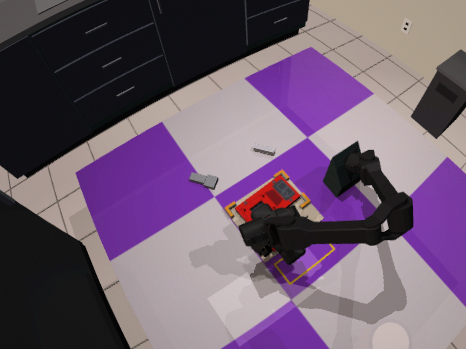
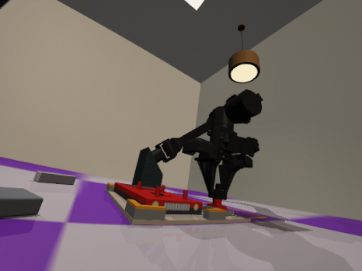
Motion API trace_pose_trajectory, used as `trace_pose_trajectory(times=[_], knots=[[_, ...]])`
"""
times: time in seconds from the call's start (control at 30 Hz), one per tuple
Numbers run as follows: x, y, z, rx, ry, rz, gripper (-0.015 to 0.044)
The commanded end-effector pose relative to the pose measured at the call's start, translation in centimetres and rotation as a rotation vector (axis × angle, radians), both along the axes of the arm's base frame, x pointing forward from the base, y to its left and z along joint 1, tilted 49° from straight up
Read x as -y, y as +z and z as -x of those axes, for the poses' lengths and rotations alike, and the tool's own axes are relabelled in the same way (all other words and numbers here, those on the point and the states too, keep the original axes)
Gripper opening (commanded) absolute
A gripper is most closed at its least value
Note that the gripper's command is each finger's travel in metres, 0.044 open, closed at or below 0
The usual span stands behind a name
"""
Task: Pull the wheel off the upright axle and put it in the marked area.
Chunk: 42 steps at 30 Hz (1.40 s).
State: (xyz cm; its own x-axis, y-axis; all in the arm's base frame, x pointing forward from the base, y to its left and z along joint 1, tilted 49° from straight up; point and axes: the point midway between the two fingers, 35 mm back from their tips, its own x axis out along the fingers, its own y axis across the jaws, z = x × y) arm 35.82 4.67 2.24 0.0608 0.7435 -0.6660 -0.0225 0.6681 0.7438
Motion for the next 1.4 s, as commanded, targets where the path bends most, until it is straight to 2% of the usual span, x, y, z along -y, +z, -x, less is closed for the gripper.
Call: trace_pose_trajectory(times=[0.0,1.37], knots=[[0.1,0.1,0.0,0.002,0.003,0.001,0.0000],[1.1,1.0,0.1,0.002,-0.001,0.000,0.0000]])
